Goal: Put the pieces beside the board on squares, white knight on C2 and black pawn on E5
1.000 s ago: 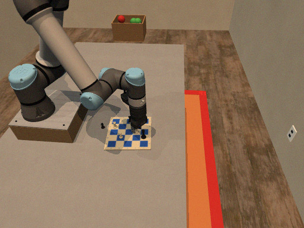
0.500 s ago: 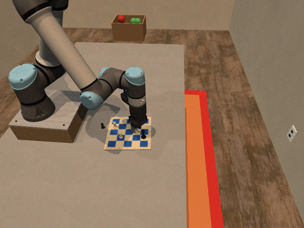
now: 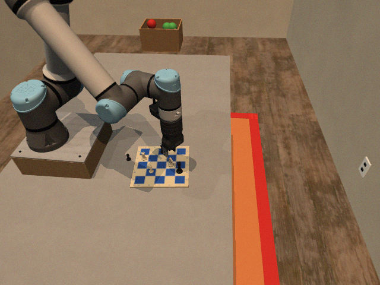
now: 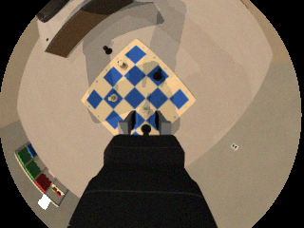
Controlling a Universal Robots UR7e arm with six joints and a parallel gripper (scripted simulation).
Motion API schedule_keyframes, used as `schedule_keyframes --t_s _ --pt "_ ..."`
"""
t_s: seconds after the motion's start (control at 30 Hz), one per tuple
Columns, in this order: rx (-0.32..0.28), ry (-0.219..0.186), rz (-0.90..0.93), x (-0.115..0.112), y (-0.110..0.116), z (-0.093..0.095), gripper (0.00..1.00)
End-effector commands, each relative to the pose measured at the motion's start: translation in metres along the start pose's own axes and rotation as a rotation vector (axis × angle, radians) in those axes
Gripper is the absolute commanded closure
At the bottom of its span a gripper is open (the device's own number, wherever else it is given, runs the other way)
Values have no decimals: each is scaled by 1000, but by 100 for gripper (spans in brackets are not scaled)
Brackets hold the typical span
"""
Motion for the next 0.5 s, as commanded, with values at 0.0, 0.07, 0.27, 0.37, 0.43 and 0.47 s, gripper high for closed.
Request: schedule_keyframes --t_s 0.0,0.07,0.27,0.37,0.43,0.47 --pt "0 0 0 0 0 -24 27" --pt "0 0 0 0 0 -28 27" --pt "0 0 0 0 0 -36 27" --pt "0 0 0 0 0 -36 0" --pt "0 0 0 0 0 -36 0" --pt "0 0 0 0 0 -36 0"
Point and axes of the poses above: the point where the finger pads meet when closed, its own z axis out along the fingers, its own x axis across the jaws, y = z × x, the point moved 6 cm from there along -z, back along the fingers, and after that the axes turned 2 degrees about z, right-handed, at the moved point
